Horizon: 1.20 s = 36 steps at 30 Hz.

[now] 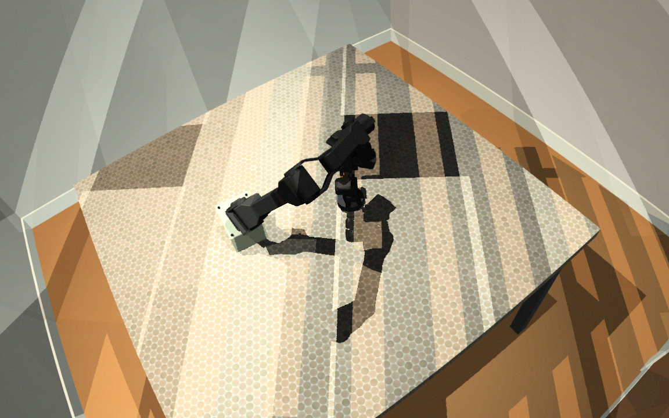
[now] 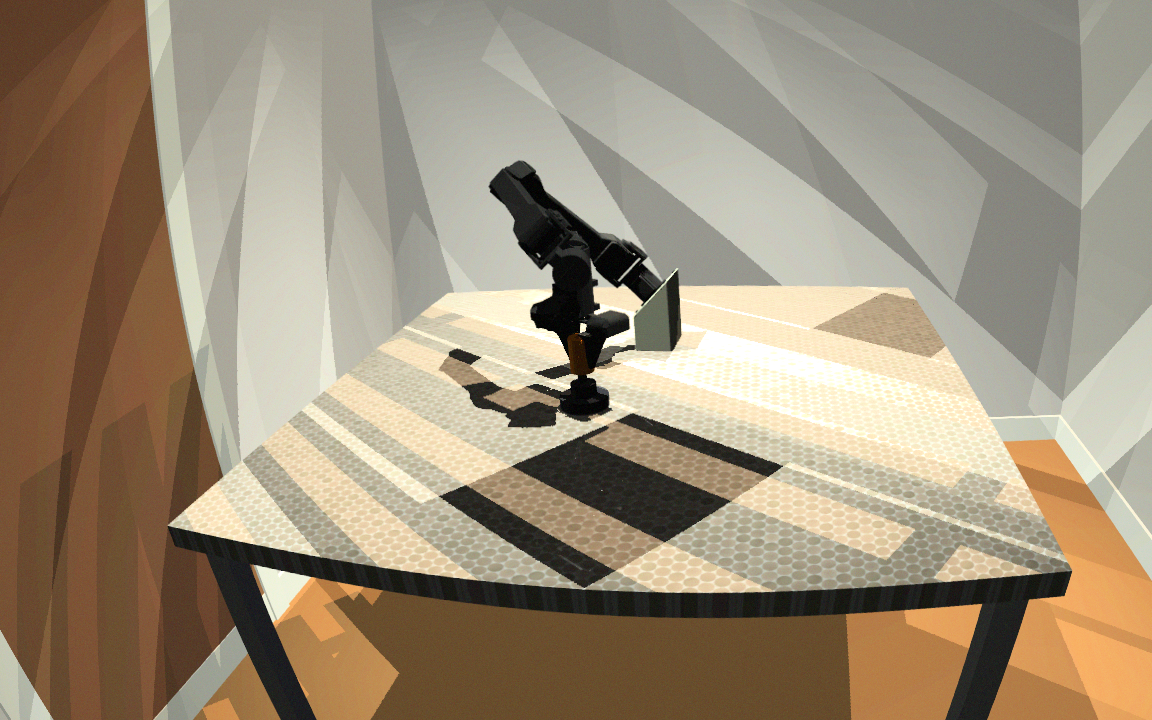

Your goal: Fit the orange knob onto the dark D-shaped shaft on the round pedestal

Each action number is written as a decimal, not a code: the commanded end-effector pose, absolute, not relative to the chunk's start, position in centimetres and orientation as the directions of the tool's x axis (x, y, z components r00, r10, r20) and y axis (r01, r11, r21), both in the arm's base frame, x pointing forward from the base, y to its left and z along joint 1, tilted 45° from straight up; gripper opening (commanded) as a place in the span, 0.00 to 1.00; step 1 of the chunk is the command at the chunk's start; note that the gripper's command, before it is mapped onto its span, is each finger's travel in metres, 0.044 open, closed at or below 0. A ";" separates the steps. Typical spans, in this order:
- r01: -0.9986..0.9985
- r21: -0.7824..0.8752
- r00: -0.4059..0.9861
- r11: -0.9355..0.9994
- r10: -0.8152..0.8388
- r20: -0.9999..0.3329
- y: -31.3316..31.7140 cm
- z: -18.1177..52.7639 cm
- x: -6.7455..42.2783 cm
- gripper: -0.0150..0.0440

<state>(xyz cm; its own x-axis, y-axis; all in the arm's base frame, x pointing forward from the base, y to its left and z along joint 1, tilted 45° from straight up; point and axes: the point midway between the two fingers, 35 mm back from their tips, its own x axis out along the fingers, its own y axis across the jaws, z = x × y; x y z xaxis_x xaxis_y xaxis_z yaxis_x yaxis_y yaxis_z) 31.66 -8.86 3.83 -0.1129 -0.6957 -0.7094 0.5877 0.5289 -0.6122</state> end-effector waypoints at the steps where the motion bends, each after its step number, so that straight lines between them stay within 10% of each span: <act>1: 0.674 -0.566 -0.108 0.475 -0.695 -0.711 -8.6 3.9 31.8 0.25; 36: 0.817 -0.462 -0.107 0.346 -0.695 -0.711 -8.7 3.9 32.1 0.25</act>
<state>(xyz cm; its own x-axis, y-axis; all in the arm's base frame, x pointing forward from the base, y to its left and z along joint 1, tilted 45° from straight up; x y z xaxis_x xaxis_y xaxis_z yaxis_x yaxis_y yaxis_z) 31.89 -8.90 3.82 -0.1144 -0.6951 -0.7097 0.8074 0.3512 -0.4741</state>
